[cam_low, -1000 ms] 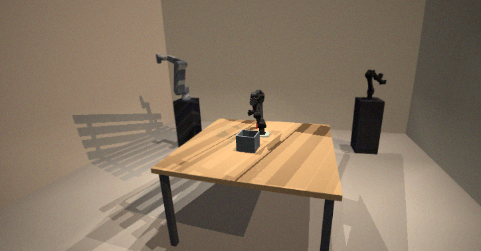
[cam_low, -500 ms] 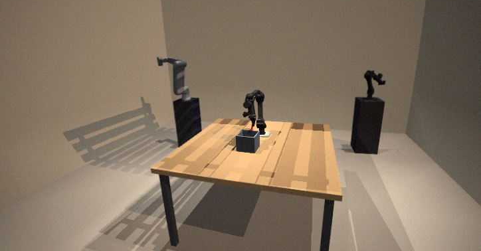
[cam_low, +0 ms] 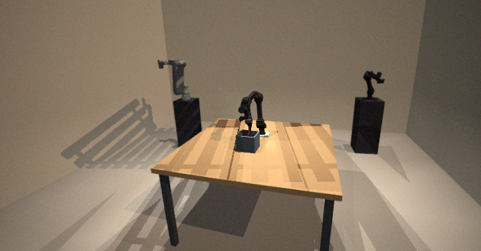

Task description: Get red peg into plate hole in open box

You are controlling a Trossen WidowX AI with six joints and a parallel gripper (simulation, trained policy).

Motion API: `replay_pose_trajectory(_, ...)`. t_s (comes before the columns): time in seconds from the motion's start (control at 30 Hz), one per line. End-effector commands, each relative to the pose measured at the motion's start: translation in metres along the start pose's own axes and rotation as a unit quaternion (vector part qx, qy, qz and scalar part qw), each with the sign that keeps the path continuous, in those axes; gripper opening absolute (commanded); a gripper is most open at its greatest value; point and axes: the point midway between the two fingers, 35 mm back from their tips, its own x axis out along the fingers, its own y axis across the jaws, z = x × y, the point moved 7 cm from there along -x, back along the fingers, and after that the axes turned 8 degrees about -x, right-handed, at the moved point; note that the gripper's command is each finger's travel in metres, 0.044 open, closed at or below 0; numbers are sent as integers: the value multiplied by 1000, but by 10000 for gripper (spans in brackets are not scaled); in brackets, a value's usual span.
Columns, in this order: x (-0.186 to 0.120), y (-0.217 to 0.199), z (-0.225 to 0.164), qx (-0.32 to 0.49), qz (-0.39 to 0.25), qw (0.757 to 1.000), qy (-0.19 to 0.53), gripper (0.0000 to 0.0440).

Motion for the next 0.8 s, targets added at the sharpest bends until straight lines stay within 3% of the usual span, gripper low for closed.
replay_pose_trajectory(0.0,8,2,5,-5,-2,1000,6,0)
replay_pose_trajectory(0.77,69,18,20,-55,-7,998,40,0)
